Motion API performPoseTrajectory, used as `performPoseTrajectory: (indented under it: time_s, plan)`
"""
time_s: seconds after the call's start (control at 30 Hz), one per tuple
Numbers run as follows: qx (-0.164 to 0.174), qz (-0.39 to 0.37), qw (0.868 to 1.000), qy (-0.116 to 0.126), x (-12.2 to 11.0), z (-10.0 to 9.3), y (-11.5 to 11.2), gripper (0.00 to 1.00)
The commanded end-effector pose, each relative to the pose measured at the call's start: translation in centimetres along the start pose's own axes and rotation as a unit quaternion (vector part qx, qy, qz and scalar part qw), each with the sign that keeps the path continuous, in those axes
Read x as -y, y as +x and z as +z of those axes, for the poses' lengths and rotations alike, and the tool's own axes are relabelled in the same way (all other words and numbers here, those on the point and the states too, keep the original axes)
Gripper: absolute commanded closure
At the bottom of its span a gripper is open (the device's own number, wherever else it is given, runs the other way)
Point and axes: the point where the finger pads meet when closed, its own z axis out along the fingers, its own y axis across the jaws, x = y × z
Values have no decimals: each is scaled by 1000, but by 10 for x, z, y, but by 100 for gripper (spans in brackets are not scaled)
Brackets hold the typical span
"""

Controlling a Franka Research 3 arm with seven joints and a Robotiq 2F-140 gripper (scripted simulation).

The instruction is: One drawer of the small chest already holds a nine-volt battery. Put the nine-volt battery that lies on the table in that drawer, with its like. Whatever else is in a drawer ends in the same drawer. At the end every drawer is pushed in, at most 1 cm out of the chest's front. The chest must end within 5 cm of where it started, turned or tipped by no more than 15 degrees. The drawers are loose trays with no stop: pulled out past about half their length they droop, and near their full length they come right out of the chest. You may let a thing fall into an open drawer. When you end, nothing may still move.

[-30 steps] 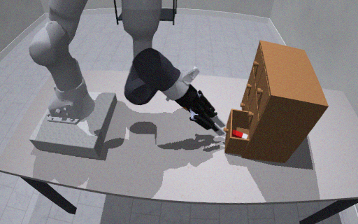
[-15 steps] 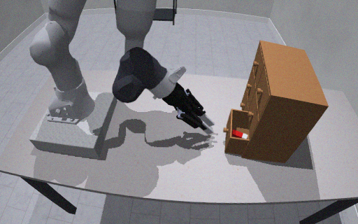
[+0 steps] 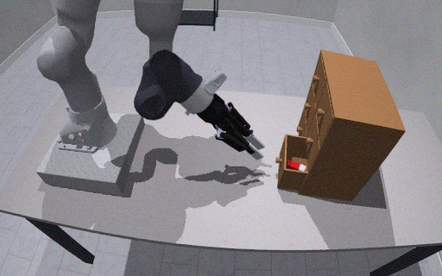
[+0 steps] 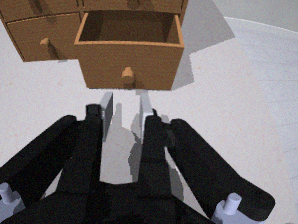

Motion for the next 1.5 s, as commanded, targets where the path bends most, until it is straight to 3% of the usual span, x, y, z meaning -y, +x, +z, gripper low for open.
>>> performPoseTrajectory:
  time_s: [0.0,0.4,0.73,0.97,1.47]
  plan:
    - [5,-8,1000,-1,0,-12,3,80]
    - [5,-8,1000,-1,0,-73,34,80]
    - [5,-8,1000,-1,1,-98,46,80]
    - [11,-1,1000,8,1,-111,53,80]
    - [5,-8,1000,-1,1,-115,55,80]
